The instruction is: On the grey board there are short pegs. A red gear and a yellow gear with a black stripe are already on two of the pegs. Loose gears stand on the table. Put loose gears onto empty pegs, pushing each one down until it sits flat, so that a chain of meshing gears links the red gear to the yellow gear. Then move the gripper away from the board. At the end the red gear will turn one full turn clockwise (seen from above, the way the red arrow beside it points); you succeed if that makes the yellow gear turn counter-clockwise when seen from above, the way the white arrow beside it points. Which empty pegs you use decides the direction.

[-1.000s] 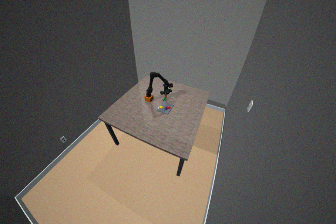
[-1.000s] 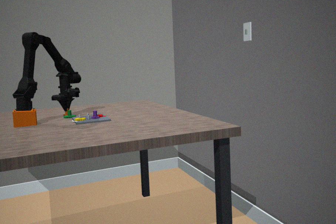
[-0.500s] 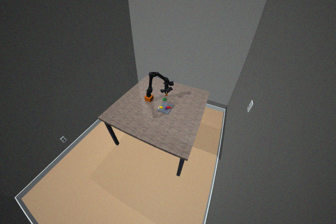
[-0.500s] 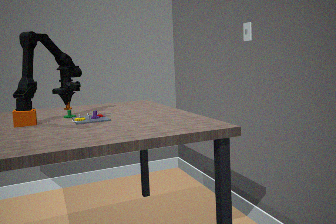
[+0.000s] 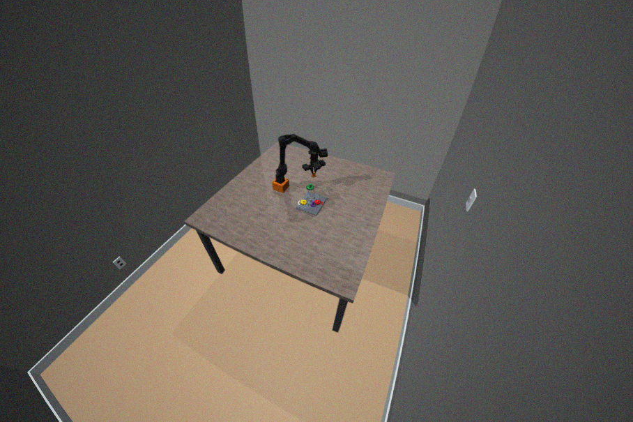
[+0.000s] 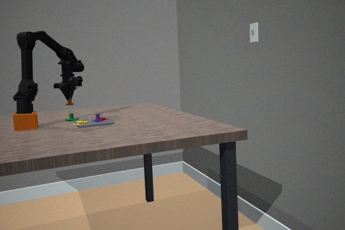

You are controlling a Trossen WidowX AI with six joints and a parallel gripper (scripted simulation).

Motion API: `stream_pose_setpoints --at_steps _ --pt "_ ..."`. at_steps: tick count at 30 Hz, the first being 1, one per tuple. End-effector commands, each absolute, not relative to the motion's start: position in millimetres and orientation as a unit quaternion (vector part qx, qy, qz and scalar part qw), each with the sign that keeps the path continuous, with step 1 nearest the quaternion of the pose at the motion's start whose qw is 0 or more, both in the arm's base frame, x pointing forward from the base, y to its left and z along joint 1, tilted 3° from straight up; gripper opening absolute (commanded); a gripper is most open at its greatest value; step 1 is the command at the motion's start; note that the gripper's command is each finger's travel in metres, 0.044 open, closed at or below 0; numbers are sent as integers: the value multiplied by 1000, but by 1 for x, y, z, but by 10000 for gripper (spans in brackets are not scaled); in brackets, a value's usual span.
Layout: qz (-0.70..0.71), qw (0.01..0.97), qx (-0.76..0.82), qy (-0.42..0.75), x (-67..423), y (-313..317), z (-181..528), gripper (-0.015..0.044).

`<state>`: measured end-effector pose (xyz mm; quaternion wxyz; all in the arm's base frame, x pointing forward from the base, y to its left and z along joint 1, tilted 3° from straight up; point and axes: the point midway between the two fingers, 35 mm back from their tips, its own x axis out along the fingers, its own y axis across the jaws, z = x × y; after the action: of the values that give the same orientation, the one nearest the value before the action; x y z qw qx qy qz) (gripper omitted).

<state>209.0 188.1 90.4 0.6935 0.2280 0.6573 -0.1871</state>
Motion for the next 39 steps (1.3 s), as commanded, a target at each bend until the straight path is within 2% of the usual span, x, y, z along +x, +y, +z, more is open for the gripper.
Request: stream_pose_setpoints --at_steps 1,18,39 --pt "-184 696 229 655 209 186 106 0" --pt "-185 696 229 655 200 175 153 0" --pt "-186 697 228 654 227 152 143 0"
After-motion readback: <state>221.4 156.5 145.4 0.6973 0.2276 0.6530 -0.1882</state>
